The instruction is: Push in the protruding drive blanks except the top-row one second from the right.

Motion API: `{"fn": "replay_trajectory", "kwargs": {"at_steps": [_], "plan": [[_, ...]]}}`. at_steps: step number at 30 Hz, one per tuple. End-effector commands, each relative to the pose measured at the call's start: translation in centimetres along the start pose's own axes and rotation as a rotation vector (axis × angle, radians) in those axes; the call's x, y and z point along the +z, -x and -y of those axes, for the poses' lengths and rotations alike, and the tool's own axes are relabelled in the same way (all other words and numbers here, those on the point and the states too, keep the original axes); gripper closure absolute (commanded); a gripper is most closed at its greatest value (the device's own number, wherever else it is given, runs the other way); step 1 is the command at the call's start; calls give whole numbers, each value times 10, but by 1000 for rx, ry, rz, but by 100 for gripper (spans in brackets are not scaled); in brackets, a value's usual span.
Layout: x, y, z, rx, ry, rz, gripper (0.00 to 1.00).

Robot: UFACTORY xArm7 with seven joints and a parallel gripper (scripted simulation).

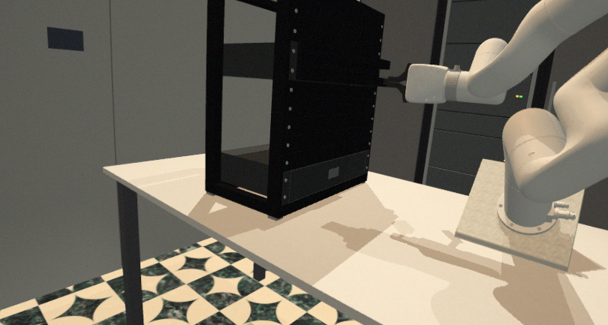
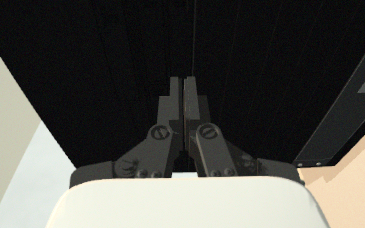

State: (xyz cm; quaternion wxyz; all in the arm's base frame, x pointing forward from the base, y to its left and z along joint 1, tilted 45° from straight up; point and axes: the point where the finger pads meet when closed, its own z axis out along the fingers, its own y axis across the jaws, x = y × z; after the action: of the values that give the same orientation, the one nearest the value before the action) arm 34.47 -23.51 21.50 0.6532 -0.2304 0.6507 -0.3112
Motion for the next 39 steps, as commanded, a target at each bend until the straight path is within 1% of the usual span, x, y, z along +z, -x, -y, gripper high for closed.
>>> {"fn": "replay_trajectory", "kwargs": {"at_steps": [1,6,16,18,22,29,33,35,39], "plan": [[-1,-6,2,-2,-1,0,100],[-2,-27,2,-2,-1,0,100],[-7,-83,2,-2,-1,0,100],[-7,-83,2,-2,-1,0,100],[-8,-98,3,-2,-1,0,100],[-9,-105,3,-2,-1,0,100],[-1,-105,3,-2,-1,0,100],[-1,-105,3,-2,-1,0,100],[20,-105,3,-2,-1,0,100]]}}
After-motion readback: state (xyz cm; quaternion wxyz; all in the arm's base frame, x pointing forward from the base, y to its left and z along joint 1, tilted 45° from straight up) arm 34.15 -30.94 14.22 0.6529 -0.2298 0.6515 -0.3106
